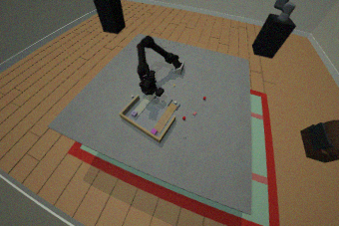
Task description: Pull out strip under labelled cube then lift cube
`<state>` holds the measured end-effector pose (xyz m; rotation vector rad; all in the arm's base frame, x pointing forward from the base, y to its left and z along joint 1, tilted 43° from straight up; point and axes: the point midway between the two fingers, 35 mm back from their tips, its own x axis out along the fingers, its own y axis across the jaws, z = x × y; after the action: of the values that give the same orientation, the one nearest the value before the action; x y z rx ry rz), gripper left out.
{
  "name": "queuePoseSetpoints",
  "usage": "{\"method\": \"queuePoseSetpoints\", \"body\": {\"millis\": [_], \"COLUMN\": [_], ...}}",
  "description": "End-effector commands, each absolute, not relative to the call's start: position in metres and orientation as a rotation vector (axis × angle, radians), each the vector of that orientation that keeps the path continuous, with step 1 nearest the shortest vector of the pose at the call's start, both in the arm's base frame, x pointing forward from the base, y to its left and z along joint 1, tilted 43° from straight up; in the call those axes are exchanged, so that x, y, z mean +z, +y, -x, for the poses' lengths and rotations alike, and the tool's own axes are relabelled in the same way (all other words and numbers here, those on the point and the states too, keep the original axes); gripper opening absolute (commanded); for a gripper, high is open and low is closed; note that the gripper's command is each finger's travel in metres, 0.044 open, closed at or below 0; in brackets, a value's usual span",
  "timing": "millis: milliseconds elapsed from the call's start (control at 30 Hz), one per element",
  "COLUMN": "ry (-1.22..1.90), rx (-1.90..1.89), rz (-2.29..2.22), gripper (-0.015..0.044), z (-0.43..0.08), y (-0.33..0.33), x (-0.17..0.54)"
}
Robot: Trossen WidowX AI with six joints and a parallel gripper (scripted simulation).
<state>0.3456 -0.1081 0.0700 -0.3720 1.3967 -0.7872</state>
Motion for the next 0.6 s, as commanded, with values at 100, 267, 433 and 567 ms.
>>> {"method": "queuePoseSetpoints", "body": {"millis": [100,267,433,567], "ry": [1.412,1.412,1.412,1.413], "rx": [-0.794,-0.794,-0.793,-0.793], "rz": [0.371,0.371,0.371,0.371], "gripper": [0.0000,0.0000,0.0000,0.0000], "z": [-0.332,-0.324,-0.317,-0.311], "y": [-0.108,-0.106,-0.104,-0.103], "x": [0.065,0.063,0.062,0.061]}}
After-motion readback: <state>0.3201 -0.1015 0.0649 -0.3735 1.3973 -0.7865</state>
